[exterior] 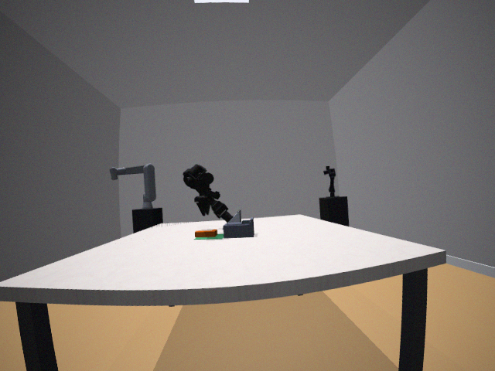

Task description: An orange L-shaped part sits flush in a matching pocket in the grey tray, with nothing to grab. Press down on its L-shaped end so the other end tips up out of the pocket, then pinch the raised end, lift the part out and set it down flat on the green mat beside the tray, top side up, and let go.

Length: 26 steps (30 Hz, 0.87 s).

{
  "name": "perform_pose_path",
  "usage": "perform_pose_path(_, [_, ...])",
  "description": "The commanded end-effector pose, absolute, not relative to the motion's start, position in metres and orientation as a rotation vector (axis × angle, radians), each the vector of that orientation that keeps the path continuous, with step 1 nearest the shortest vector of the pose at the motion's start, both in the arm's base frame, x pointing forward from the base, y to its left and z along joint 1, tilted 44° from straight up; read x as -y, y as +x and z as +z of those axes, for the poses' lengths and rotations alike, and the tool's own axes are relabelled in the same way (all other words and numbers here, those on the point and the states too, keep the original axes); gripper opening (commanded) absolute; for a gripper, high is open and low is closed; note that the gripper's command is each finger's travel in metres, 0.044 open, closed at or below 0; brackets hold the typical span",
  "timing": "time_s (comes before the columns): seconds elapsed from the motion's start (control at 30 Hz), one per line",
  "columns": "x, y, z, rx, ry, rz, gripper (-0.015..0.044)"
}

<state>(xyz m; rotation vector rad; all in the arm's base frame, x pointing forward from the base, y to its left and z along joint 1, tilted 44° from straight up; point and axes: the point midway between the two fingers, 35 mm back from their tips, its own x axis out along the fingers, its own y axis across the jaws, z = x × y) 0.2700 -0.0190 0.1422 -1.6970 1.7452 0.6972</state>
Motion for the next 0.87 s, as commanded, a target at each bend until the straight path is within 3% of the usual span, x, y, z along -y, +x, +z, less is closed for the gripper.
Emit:
perform_pose_path(0.0, [-0.0053,0.269,0.1674,-1.705,-1.732,0.722,0.04])
perform_pose_path(0.83, [-0.0081,0.2711,0.168,-1.686,-1.748,0.723,0.04])
